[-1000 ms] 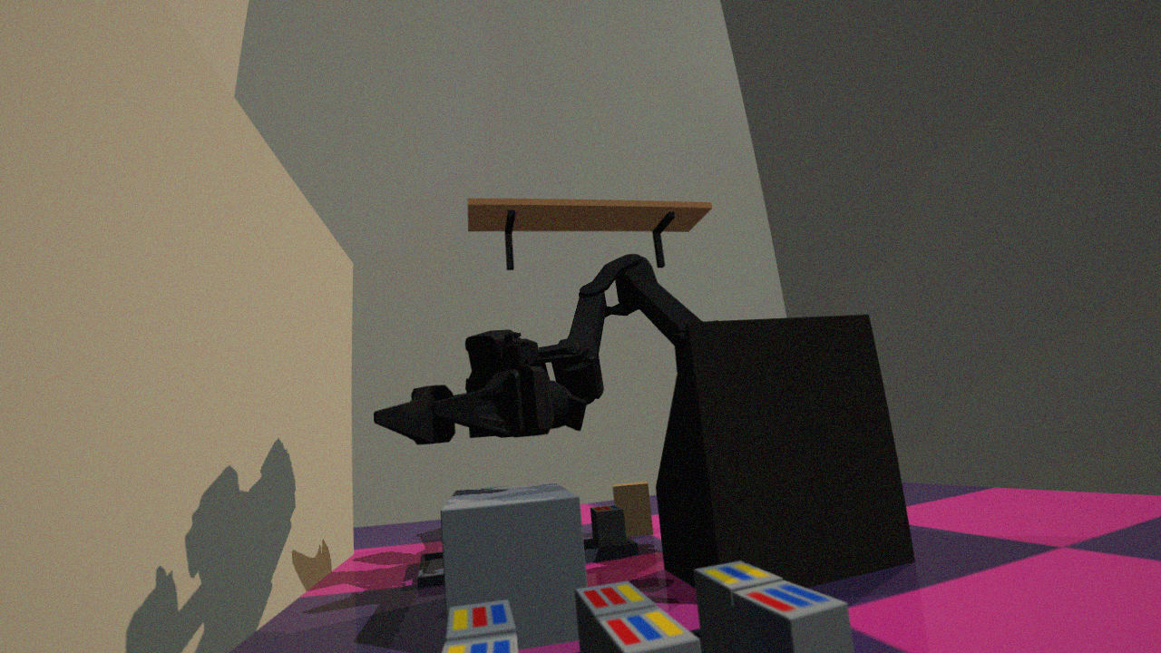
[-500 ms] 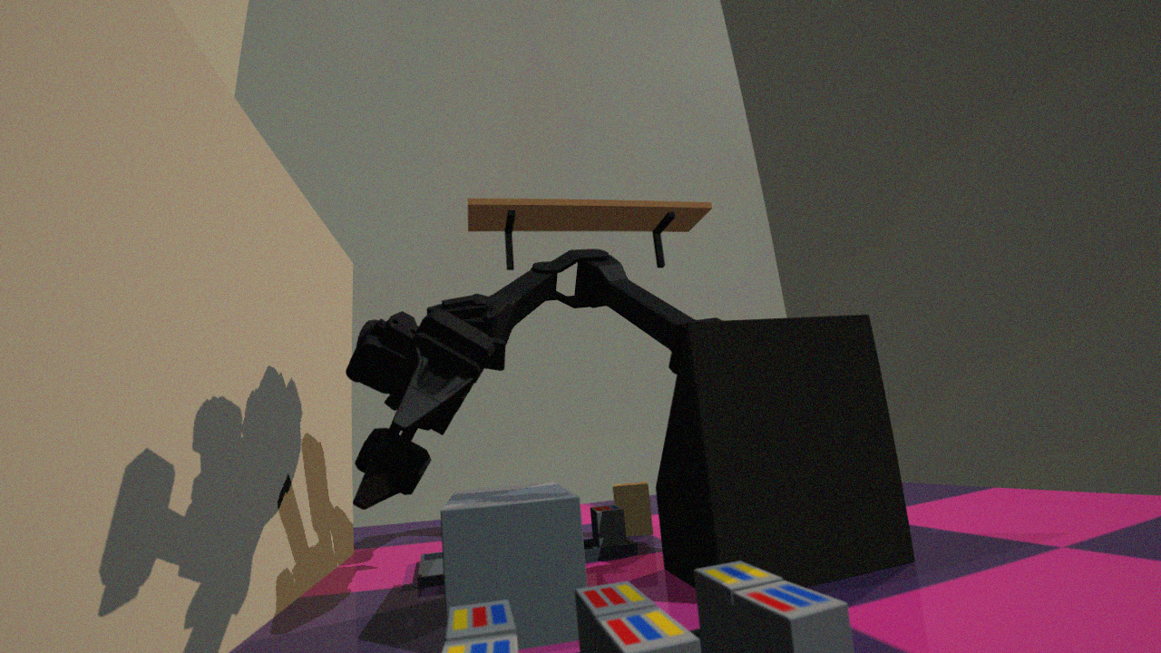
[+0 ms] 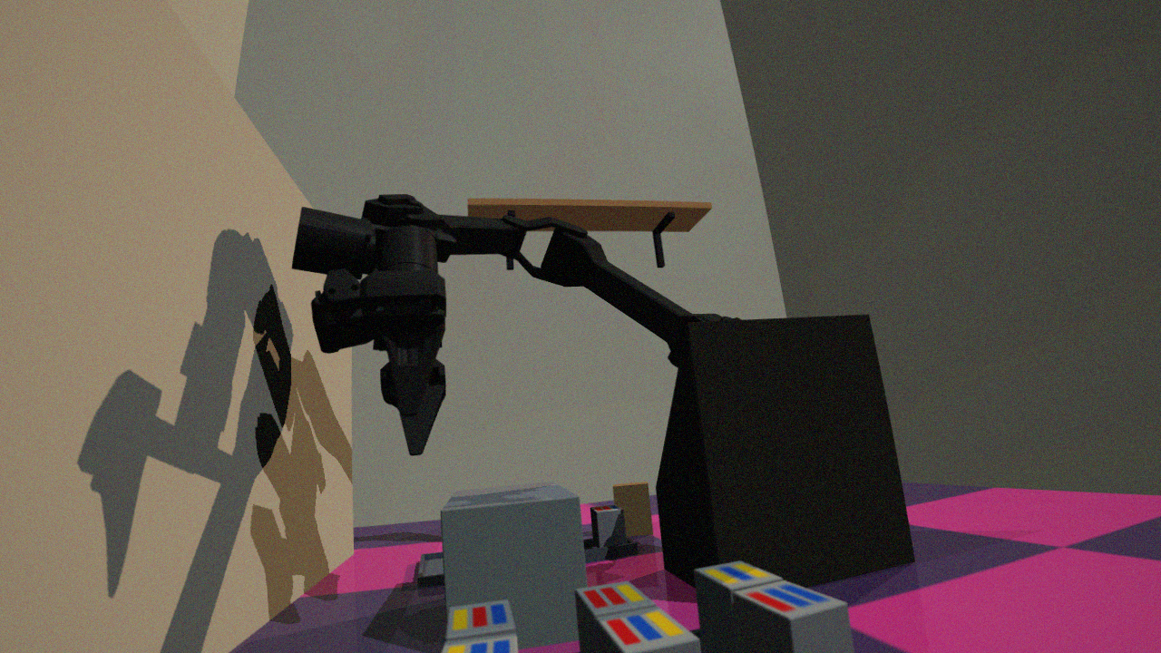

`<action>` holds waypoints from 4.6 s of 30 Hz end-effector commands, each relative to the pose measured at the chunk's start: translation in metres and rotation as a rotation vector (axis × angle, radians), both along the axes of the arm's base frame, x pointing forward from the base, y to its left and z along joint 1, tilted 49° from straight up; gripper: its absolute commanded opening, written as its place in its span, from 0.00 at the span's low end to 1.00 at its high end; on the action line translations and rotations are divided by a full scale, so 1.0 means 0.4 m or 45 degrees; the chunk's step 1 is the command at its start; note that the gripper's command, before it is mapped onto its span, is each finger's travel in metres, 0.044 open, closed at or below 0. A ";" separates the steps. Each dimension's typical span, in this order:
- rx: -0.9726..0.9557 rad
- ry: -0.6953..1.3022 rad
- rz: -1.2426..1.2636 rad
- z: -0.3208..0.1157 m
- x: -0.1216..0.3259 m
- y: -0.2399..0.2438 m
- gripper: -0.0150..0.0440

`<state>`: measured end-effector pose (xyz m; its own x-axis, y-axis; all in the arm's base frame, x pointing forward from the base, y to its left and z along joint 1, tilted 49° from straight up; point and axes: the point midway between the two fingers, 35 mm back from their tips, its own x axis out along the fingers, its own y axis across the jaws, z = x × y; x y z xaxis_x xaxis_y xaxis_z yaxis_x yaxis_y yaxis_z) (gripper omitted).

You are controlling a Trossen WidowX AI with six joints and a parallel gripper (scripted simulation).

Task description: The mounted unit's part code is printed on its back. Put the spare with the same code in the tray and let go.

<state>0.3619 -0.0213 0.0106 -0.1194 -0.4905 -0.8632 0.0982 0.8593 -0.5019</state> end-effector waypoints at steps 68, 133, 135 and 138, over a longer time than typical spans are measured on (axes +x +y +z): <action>-0.076 1.226 1.538 -0.471 -0.249 0.273 0.76; -0.074 1.221 1.529 -0.602 -0.275 0.139 0.48; -0.074 1.221 1.529 -0.602 -0.275 0.139 0.46; -0.074 1.221 1.529 -0.602 -0.275 0.139 0.33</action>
